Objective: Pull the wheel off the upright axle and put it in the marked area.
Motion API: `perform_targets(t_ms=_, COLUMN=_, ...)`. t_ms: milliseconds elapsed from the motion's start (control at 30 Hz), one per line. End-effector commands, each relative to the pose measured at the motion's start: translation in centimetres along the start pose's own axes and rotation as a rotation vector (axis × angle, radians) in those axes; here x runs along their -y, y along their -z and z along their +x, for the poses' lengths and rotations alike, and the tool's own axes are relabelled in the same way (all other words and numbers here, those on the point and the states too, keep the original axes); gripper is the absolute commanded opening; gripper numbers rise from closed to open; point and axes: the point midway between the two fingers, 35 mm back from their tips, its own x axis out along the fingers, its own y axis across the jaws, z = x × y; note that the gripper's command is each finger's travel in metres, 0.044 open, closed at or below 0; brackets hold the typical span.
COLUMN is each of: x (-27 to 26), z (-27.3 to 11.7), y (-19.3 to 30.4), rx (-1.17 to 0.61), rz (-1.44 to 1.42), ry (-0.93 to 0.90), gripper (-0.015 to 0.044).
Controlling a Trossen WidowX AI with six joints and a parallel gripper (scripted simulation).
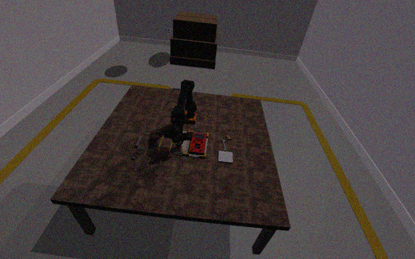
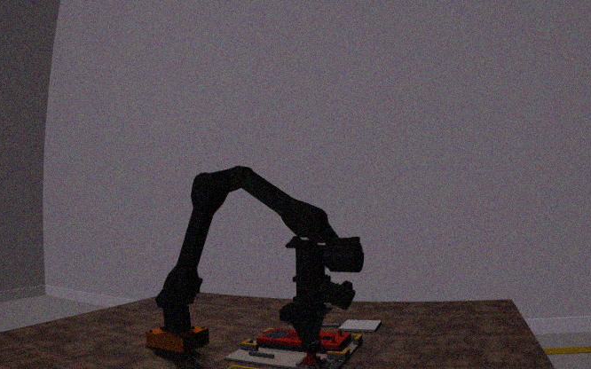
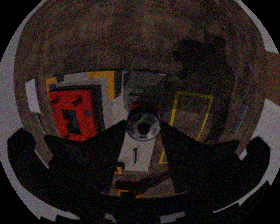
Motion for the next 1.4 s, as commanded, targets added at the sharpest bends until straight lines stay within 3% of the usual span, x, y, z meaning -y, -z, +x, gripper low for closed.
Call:
perform_targets(t_ms=0, x=0.0, z=-0.4, y=-0.1, rx=0.004, rz=-0.001, ry=0.000, gripper=0.0000)
perform_targets(t_ms=1367, x=0.0, z=-1.7, y=-0.1, rx=0.005, rz=-0.002, ry=0.001, gripper=0.0000)
